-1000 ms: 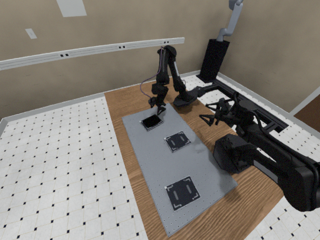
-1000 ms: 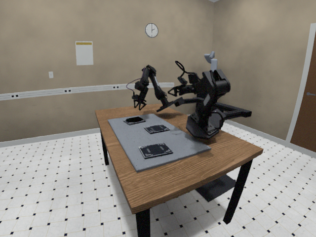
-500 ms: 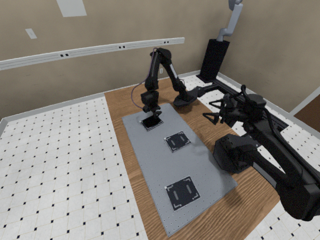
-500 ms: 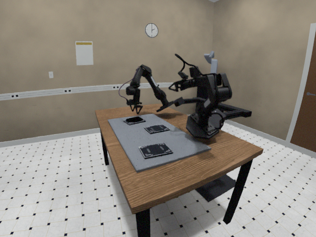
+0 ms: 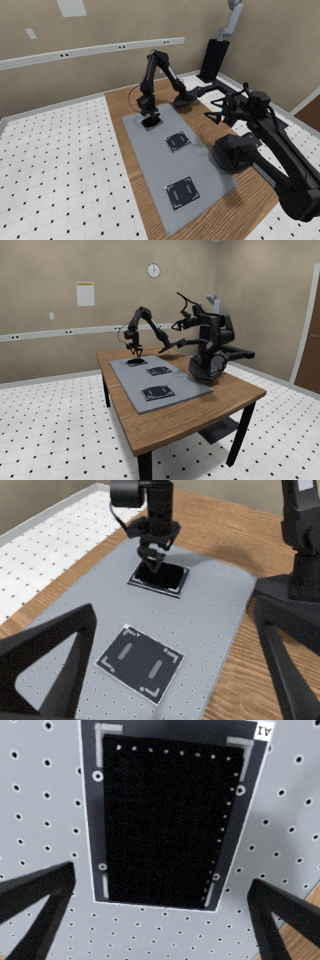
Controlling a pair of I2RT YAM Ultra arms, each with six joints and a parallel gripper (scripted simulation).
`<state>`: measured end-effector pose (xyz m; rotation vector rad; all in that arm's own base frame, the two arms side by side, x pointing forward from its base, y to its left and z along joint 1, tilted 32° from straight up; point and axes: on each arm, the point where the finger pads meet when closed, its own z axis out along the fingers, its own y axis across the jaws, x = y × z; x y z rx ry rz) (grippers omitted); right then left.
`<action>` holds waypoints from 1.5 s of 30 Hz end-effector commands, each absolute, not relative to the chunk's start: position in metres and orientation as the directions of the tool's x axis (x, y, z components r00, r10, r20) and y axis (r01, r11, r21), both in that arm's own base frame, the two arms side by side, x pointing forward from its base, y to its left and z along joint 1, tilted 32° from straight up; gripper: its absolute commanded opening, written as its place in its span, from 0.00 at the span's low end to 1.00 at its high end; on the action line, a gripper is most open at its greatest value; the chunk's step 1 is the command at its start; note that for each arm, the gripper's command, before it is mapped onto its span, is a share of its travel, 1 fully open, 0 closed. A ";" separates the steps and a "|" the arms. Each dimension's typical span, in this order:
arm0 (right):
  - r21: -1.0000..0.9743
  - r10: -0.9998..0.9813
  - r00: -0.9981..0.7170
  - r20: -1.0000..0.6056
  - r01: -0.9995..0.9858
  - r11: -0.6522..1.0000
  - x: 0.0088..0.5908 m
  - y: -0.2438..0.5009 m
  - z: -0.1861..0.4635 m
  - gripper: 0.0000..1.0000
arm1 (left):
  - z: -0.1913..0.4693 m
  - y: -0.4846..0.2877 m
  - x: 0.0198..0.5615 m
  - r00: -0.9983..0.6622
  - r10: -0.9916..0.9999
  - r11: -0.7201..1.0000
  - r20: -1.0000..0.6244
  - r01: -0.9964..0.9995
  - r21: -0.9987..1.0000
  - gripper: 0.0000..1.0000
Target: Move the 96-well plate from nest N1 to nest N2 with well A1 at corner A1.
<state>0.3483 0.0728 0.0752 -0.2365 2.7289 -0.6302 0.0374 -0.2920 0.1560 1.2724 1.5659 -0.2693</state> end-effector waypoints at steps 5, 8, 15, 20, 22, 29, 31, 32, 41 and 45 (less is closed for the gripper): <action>-0.439 -0.242 -0.929 -0.279 -0.100 0.893 0.353 0.074 0.067 1.00 | 0.165 -0.293 0.035 0.112 0.569 0.414 -0.815 0.817 0.401 1.00; -0.438 -0.237 -0.930 -0.282 -0.095 0.894 0.355 0.070 0.065 1.00 | 0.165 -0.293 0.035 0.112 0.569 0.414 -0.815 0.817 0.401 1.00; -0.438 -0.241 -0.928 -0.284 -0.098 0.894 0.357 0.070 0.059 1.00 | 0.165 -0.293 0.035 0.112 0.569 0.414 -0.815 0.817 0.401 1.00; -0.439 -0.238 -0.930 -0.279 -0.097 0.893 0.360 0.065 0.051 1.00 | 0.165 -0.293 0.035 0.112 0.569 0.414 -0.815 0.817 0.401 1.00; -0.439 -0.242 -0.929 -0.279 -0.100 0.893 0.361 0.065 0.048 1.00 | 0.165 -0.293 0.035 0.112 0.569 0.414 -0.815 0.817 0.401 1.00; -0.439 -0.239 -0.930 -0.279 -0.098 0.893 0.364 0.061 0.041 1.00 | 0.165 -0.293 0.035 0.112 0.569 0.414 -0.815 0.817 0.401 1.00; -0.437 -0.241 -0.927 -0.288 -0.097 0.894 0.365 0.061 0.043 1.00 | 0.165 -0.293 0.035 0.112 0.569 0.414 -0.815 0.817 0.401 1.00; -0.438 -0.242 -0.928 -0.285 -0.098 0.894 0.365 0.061 0.040 1.00 | 0.165 -0.293 0.035 0.112 0.569 0.414 -0.815 0.817 0.401 1.00; -0.438 -0.241 -0.926 -0.291 -0.095 0.894 0.368 0.059 0.037 0.94 | 0.165 -0.293 0.035 0.112 0.569 0.414 -0.815 0.817 0.401 1.00; -0.442 -0.238 -0.926 -0.294 -0.089 0.892 0.369 0.058 0.038 0.89 | 0.165 -0.293 0.035 0.112 0.569 0.414 -0.815 0.817 0.401 1.00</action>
